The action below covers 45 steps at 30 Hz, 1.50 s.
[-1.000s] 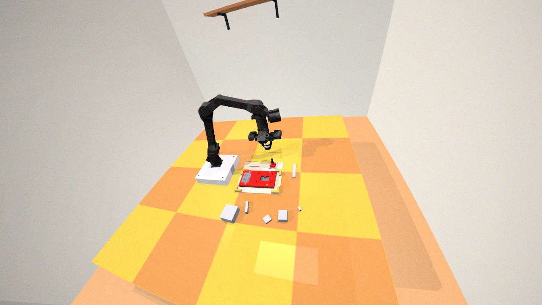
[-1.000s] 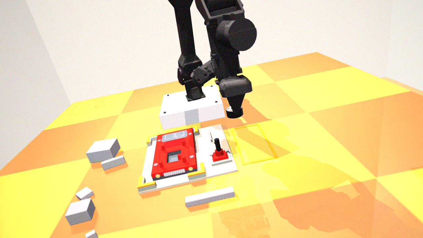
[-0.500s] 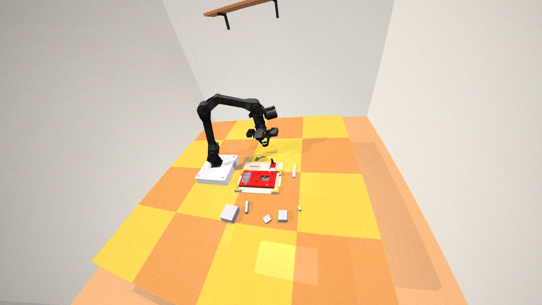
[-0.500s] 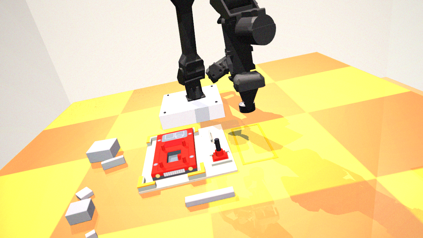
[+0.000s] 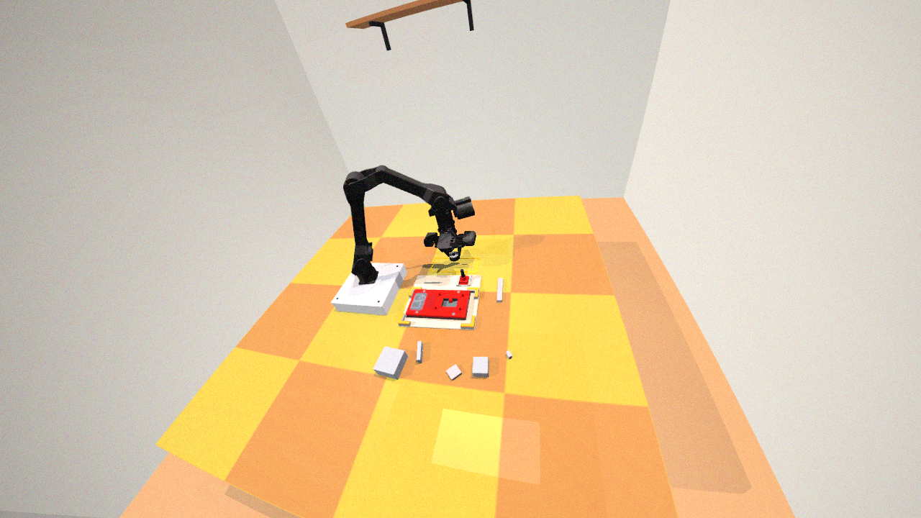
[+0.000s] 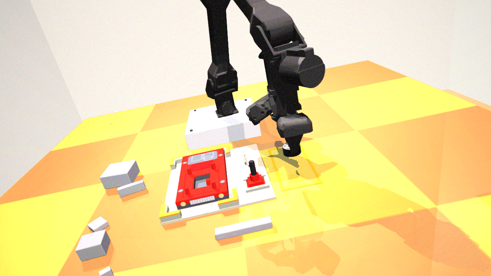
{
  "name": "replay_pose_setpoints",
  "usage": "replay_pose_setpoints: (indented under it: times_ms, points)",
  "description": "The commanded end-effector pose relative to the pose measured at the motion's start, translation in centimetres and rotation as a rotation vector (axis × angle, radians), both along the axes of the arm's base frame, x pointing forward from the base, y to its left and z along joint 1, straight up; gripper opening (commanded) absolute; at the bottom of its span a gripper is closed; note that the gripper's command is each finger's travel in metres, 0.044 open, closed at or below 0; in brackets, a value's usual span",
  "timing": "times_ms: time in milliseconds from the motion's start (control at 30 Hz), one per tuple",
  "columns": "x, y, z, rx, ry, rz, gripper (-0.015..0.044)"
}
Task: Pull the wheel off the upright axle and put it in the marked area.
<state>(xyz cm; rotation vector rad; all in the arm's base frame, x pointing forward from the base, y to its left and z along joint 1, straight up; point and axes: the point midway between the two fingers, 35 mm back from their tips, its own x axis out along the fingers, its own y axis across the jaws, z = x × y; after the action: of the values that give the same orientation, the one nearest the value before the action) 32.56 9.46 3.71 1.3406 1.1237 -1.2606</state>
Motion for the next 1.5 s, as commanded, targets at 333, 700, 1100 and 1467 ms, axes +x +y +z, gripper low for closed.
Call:
replay_pose_setpoints:
  times_ms: [333, 700, 1100, 1467]
  points:
    - [-0.4, -0.1, -3.4, -0.003, 0.01, 0.0, 0.0053]
    - [-0.3, -0.1, -2.1, -0.004, 0.011, -0.001, 0.03]
    - [-2.5, -0.7, 3.7, -0.002, 0.005, -0.001, 0.0405]
    - [-9.0, -2.6, 6.8, -0.009, 0.022, -0.004, 0.044]
